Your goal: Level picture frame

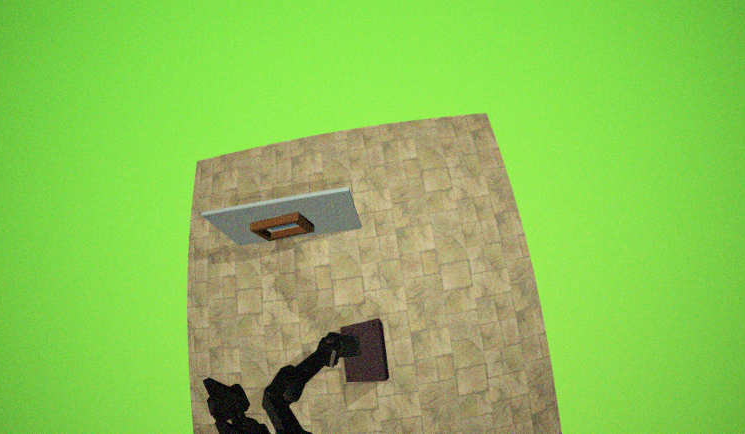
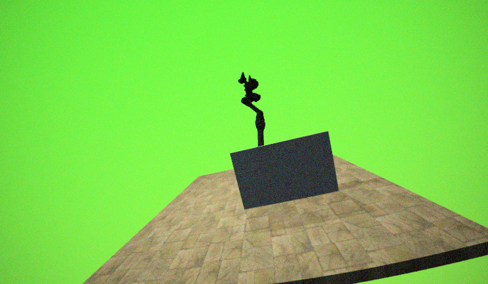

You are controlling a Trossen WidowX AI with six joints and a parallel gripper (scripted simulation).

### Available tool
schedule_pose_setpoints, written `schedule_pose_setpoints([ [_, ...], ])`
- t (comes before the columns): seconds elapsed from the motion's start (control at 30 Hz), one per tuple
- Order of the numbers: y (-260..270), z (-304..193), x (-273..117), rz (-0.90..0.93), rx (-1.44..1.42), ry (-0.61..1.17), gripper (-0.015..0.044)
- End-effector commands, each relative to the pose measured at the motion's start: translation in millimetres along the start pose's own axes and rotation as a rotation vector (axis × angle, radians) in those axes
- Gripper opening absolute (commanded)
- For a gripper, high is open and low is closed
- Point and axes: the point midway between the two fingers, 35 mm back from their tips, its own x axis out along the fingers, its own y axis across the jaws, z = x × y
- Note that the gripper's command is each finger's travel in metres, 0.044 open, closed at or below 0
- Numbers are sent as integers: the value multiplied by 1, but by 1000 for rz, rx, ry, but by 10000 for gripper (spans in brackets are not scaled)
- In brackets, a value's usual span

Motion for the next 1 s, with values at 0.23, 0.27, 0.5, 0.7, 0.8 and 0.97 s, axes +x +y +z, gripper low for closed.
schedule_pose_setpoints([
  [0.23, 60, 2, 88, 65, 345, -120, 260],
  [0.27, 71, 3, 100, 72, 398, -134, 260],
  [0.5, 172, 1, 169, 137, 844, -194, 260],
  [0.7, 269, 0, 187, 160, 1232, -174, 260],
  [0.8, 315, -2, 181, 156, 1418, -138, 260],
  [0.97, 382, -9, 151, 127, 1704, -39, 260],
])
